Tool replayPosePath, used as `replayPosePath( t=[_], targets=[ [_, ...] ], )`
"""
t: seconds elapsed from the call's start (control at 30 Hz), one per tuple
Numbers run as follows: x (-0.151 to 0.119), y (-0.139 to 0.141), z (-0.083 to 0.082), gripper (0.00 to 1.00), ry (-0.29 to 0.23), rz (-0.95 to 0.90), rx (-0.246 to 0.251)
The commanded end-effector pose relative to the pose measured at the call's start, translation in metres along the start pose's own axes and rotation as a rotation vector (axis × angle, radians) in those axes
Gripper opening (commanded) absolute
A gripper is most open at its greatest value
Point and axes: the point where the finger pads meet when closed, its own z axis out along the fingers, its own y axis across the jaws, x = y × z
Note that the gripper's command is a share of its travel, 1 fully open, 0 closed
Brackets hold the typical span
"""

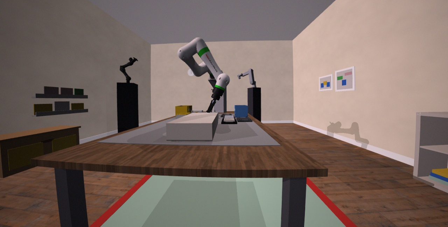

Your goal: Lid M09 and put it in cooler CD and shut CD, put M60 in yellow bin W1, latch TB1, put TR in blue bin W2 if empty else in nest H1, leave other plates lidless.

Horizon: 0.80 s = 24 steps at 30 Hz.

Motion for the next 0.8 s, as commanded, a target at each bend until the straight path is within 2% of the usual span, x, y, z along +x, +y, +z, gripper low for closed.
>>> replayPosePath(
  t=[0.0, 0.17, 0.2, 0.77],
  targets=[
    [0.0003, 0.0, 0.0001, 0.0, 0.001, 0.0, 0.0],
    [0.0003, 0.0002, 0.0001, 0.0, 0.001, 0.0, 0.0],
    [0.0003, 0.0002, 0.0001, 0.66, 0.001, 0.0, 0.0],
    [0.0004, 0.0003, 0.0001, 0.66, 0.001, 0.0, 0.0]
  ],
)
